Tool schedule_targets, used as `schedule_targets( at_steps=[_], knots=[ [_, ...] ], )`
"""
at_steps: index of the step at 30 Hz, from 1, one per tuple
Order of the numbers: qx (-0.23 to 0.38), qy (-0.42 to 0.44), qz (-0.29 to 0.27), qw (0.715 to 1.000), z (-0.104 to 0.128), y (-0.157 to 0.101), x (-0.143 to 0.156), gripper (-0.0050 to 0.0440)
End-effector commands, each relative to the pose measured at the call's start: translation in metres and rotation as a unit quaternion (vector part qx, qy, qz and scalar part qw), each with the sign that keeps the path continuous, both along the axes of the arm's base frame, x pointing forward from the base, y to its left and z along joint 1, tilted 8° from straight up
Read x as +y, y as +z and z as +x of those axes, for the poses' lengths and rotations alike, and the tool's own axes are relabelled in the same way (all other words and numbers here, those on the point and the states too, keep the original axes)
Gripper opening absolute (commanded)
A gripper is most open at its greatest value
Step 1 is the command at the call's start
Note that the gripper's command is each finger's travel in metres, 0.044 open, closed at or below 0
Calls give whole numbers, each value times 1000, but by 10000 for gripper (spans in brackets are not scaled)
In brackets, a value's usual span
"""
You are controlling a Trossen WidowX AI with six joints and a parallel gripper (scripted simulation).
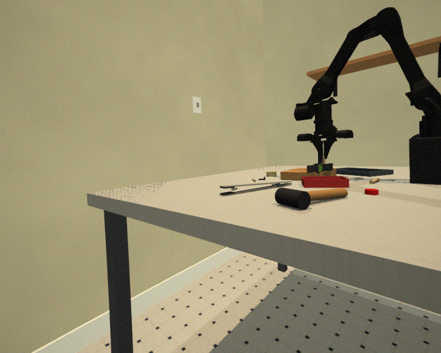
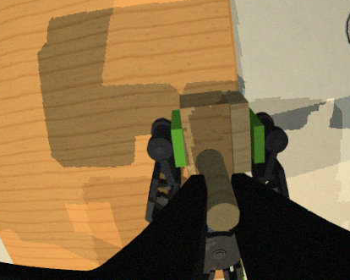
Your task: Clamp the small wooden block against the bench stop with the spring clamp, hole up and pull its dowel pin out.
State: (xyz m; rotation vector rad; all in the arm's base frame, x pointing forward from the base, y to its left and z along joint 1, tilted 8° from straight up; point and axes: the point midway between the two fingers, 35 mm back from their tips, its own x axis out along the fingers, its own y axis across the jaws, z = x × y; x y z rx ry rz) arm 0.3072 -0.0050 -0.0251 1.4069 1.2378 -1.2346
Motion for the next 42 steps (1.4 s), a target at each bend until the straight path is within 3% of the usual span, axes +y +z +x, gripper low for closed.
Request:
schedule_targets(
  at_steps=[1, 14, 21, 33, 42],
  knots=[
    [5, -46, 1, 999, 0, 2, 0, 0],
    [30, -235, 4, 971, 0, 3, 0, 0],
    [36, -278, 4, 960, 0, 3, 0, 0],
    [38, -292, 4, 956, 0, 3, 0, 0],
    [31, -241, 4, 970, 0, 3, 0, 0]
  ],
)
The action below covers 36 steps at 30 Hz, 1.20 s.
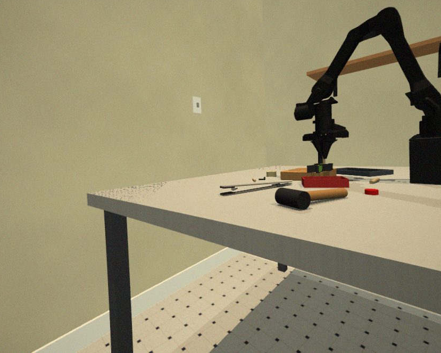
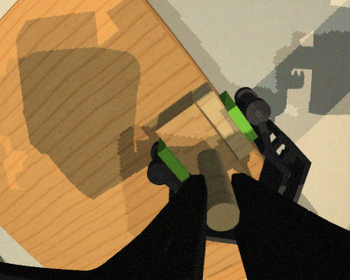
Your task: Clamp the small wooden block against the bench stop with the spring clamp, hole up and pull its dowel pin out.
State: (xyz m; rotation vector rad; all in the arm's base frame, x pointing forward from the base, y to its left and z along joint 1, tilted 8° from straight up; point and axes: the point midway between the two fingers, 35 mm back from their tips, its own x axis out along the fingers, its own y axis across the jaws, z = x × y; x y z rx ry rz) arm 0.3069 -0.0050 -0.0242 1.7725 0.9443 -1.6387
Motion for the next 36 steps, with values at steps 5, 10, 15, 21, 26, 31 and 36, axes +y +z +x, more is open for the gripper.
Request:
schedule_targets(
  at_steps=[5, 10, 15, 21, 26, 31, 36],
  knots=[
    [-11, 69, -1, 998, 1, 3, 0, 0],
    [-16, 107, -2, 994, 1, 3, 0, 0],
    [-26, 182, -3, 983, 1, 3, 0, 0],
    [-37, 267, -4, 963, 1, 3, 0, 0],
    [-43, 313, -5, 949, 1, 3, 0, 0],
    [-53, 390, -6, 919, 1, 3, 0, 0],
    [-62, 460, -7, 886, 1, 3, 0, 0]
  ],
)
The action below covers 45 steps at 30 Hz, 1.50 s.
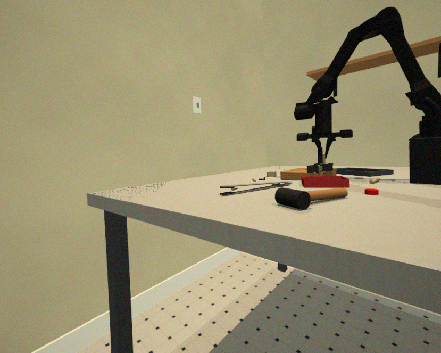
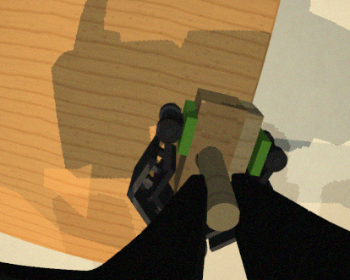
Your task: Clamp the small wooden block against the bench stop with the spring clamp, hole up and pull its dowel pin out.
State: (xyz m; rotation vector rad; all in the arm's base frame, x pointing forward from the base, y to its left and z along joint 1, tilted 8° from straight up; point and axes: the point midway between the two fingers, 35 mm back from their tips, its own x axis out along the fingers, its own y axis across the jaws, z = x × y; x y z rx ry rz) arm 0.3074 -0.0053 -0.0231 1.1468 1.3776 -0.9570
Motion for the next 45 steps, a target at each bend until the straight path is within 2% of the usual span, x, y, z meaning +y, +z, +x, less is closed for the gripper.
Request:
schedule_targets(
  at_steps=[1, 12, 45],
  knots=[
    [-8, 56, -1, 998, 0, 2, 0, 0],
    [-24, 173, -3, 985, 0, 3, 0, 0],
    [-24, 175, -3, 984, 0, 7, -1, 0]
  ],
)
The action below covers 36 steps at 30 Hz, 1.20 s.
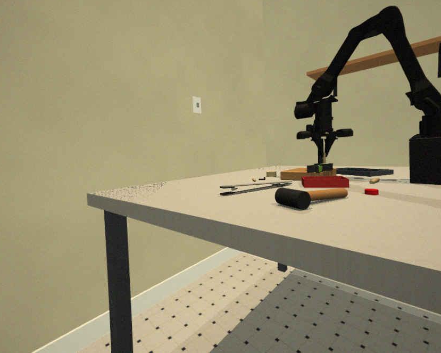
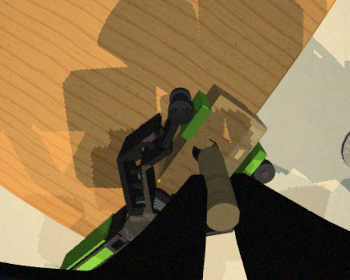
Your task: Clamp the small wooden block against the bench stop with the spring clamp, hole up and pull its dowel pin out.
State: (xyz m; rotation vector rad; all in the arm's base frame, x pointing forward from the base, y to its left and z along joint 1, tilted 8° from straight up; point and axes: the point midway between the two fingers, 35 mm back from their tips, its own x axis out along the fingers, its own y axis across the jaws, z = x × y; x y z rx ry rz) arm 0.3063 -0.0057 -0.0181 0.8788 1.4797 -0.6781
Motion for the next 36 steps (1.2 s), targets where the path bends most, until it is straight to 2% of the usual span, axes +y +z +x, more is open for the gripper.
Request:
schedule_targets(
  at_steps=[1, 36],
  knots=[
    [-2, 1, -1, 1000, 1, 2, 0, 0],
    [-2, 1, -1, 1000, 1, 6, -1, 0]
  ],
)
